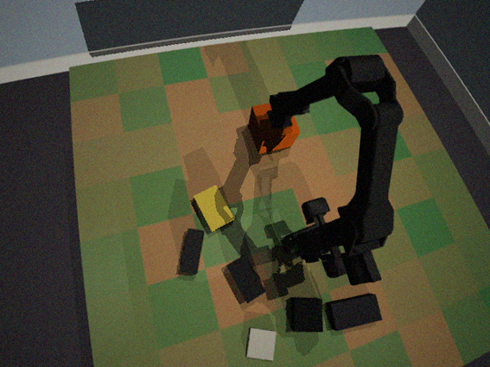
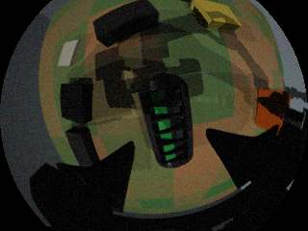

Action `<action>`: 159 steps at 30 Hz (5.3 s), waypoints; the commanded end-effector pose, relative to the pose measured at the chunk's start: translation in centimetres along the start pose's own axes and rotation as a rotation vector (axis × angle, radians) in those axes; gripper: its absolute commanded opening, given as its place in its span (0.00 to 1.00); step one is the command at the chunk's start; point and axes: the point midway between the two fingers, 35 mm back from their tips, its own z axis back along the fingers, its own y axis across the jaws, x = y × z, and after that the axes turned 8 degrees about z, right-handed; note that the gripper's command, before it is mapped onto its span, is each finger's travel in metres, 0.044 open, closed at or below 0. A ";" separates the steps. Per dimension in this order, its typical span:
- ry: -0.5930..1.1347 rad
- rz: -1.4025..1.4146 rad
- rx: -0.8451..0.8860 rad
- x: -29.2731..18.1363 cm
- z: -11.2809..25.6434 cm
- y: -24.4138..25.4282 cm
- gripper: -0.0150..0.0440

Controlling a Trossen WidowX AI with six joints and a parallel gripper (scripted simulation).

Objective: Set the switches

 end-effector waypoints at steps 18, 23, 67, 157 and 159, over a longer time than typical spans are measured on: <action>0.017 0.064 -0.006 -5.7 2.0 0.1 1.00; 0.017 0.064 -0.006 -5.7 1.2 0.2 1.00; 0.017 0.064 -0.006 -5.8 -3.8 0.0 0.73; 0.012 0.087 -0.013 -0.6 -1.2 -6.6 0.25; 0.012 0.087 -0.013 -0.6 -1.2 -6.6 0.25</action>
